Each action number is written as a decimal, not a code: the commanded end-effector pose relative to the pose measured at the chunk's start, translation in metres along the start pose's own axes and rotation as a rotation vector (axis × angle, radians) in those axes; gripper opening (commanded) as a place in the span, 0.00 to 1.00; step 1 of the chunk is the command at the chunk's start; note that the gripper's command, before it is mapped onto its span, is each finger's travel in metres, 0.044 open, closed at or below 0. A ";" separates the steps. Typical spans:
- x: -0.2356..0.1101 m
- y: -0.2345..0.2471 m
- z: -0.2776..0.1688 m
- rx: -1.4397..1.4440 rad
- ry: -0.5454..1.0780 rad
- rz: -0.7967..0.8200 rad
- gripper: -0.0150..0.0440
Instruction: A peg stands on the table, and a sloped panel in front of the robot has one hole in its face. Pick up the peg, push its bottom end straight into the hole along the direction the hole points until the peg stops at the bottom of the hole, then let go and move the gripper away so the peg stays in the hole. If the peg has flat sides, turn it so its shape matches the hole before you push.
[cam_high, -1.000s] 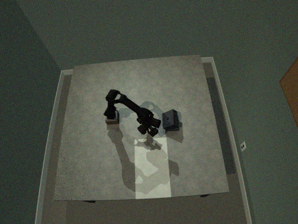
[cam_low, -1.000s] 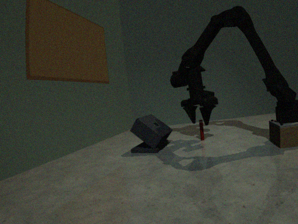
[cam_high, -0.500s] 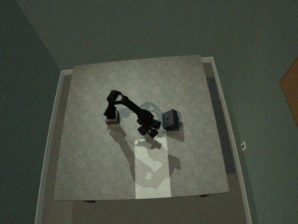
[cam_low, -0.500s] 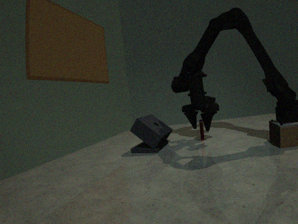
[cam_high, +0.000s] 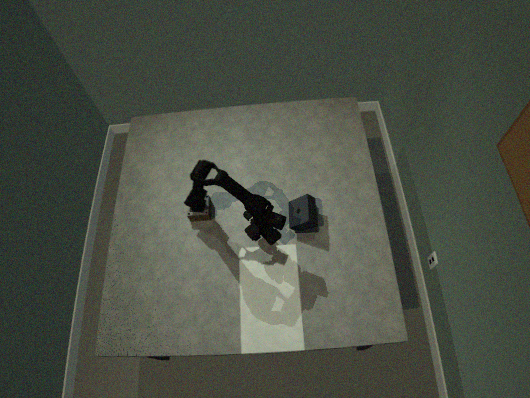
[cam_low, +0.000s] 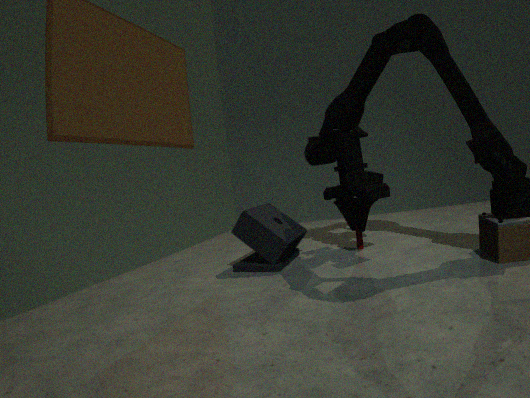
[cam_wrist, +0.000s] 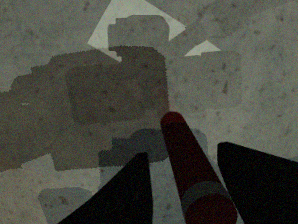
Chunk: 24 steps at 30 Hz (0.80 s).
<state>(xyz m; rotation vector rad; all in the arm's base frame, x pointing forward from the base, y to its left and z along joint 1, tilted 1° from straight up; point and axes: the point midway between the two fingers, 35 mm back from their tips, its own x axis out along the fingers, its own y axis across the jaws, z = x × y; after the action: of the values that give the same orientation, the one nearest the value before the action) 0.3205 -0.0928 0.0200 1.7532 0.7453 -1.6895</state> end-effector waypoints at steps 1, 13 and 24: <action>0.000 0.000 0.000 0.000 0.000 0.002 0.33; -0.012 0.002 -0.001 0.001 0.000 0.002 0.25; -0.064 0.001 -0.001 0.004 -0.003 -0.001 0.25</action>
<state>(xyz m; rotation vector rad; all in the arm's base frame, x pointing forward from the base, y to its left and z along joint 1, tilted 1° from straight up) 0.3195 -0.0924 0.0688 1.7485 0.7508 -1.6981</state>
